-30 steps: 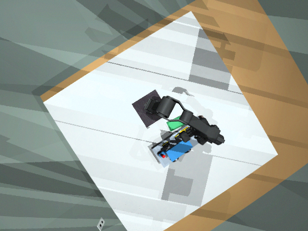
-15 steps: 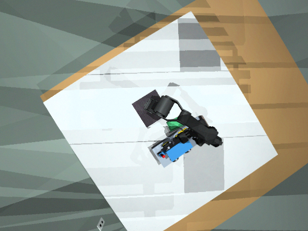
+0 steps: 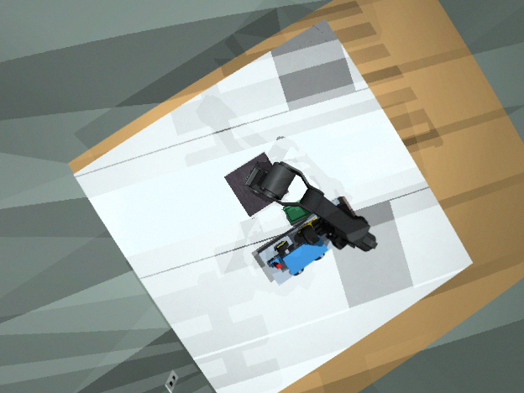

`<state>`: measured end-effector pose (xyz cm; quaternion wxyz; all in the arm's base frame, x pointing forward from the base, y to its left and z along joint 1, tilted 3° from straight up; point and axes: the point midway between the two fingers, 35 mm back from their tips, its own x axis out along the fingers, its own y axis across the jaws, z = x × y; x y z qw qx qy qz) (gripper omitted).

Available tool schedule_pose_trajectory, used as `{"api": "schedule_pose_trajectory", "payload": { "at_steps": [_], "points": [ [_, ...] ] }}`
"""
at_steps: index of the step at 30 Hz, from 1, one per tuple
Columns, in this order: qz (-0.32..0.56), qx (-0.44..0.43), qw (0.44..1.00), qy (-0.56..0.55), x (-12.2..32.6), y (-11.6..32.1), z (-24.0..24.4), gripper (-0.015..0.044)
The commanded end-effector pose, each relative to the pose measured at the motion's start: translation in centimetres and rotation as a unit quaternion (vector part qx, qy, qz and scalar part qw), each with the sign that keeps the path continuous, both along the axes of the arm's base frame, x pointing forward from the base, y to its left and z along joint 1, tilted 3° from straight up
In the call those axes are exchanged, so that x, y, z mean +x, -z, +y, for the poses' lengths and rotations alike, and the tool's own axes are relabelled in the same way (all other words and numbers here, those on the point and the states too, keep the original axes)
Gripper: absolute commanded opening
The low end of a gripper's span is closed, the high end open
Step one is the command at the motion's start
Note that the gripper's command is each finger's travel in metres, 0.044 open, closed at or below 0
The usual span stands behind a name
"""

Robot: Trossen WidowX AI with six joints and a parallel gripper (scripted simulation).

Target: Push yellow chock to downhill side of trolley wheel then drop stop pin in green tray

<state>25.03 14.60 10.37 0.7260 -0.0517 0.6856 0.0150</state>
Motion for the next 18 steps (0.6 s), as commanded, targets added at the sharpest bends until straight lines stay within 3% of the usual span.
{"api": "schedule_pose_trajectory", "payload": {
  "at_steps": [1,7,18],
  "points": [
    [0.000,0.000,1.000,0.000,0.0,0.0,0.0,0.0026],
    [0.000,0.000,1.000,0.000,0.0,0.0,0.0,0.0184],
    [-0.003,-0.003,1.000,-0.001,-0.4,-2.5,0.1,0.0190]
  ]
}}
